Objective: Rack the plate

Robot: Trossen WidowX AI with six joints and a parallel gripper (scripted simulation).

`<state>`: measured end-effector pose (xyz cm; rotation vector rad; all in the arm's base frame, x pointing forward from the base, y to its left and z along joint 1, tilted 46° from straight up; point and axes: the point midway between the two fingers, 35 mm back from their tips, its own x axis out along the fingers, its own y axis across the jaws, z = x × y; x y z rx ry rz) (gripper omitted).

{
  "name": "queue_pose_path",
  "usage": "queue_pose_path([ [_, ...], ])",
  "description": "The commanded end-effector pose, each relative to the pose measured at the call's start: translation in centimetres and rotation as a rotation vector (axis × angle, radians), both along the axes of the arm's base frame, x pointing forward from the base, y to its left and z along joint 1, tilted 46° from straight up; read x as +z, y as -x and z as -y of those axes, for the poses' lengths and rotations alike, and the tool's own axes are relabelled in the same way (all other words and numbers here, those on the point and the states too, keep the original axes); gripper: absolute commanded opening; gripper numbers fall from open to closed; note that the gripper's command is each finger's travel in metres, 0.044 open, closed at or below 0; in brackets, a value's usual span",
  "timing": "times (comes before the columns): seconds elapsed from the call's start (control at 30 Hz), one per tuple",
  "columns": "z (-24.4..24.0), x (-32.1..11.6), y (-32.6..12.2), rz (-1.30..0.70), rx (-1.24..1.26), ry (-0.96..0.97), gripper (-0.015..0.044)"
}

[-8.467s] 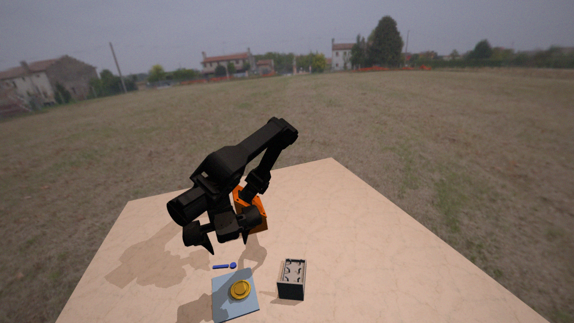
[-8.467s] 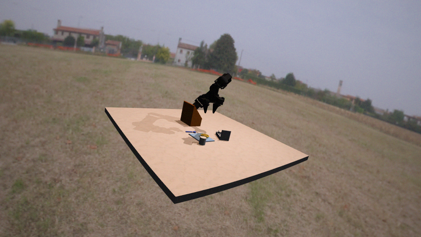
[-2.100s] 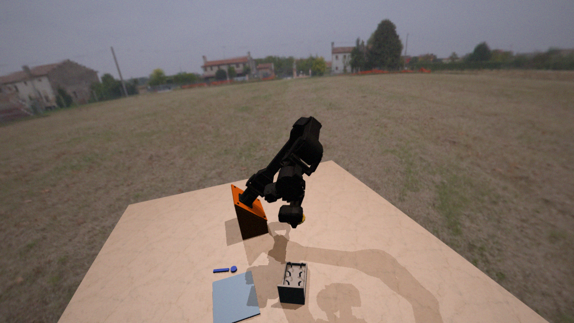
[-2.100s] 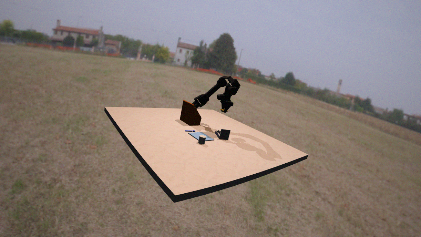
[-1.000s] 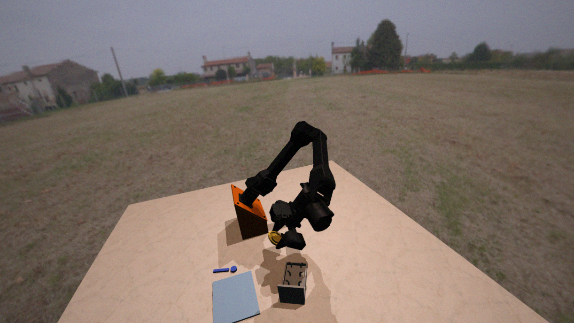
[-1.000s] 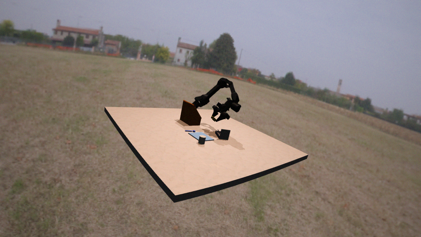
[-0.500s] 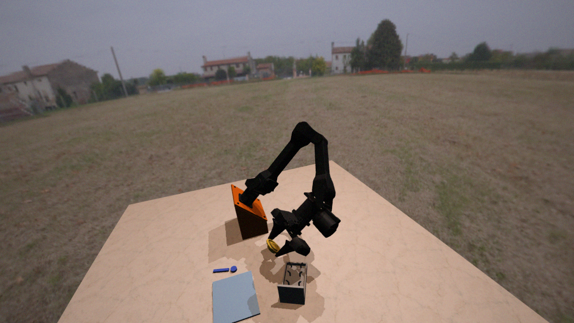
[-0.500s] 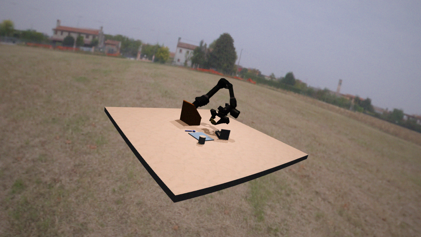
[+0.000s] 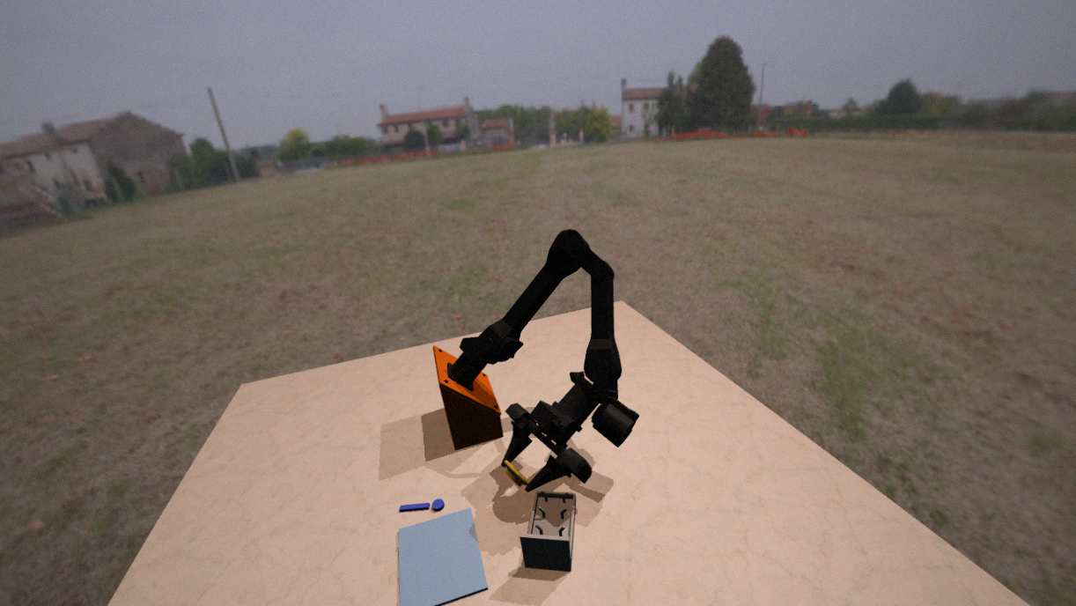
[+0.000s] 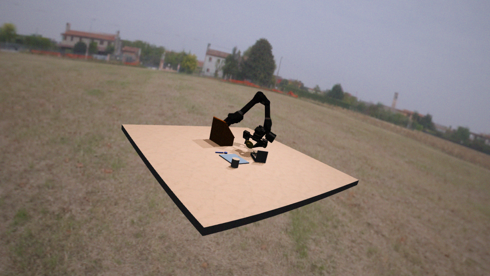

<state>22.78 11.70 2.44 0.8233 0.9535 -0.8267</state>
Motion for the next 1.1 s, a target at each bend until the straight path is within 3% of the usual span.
queue_pose_path([
  [0.0, -0.6, 0.0, 0.0, 0.091, 0.037, 0.041, 0.0000],
  [1.07, -5.4, 3.2, 2.7, 0.751, 0.242, 0.118, 0.0000],
])
